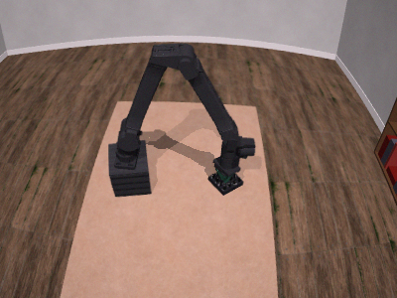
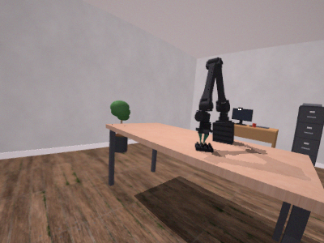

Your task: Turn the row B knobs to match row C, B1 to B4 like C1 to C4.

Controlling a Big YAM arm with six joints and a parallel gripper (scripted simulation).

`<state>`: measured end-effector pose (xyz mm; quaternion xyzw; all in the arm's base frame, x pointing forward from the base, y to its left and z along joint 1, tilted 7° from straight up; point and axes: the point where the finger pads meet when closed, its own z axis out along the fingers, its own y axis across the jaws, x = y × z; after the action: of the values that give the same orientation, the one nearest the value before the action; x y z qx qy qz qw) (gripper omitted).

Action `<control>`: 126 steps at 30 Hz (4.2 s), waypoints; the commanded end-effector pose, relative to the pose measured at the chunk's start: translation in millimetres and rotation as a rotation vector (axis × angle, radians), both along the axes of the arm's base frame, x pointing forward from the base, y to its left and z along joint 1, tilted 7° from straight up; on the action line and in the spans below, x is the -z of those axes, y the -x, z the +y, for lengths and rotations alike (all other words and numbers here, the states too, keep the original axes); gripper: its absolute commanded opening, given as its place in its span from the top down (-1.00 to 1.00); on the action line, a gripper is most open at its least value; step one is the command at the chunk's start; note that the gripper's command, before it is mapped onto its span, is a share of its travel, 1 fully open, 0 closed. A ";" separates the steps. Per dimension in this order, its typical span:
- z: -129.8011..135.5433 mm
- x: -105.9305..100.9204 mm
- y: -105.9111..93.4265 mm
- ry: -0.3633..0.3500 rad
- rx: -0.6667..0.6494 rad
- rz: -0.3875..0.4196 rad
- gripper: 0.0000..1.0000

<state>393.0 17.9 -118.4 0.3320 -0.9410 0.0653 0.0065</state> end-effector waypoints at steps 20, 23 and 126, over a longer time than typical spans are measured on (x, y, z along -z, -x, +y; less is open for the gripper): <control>9.8 -38.1 -9.2 -0.003 -0.005 -0.007 0.64; 9.9 -38.3 -9.3 -0.003 -0.005 -0.007 0.64; 10.2 -50.1 -9.7 -0.010 0.228 -0.042 0.64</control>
<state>398.3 27.5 -62.9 0.2228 -0.9727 0.0651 -0.0035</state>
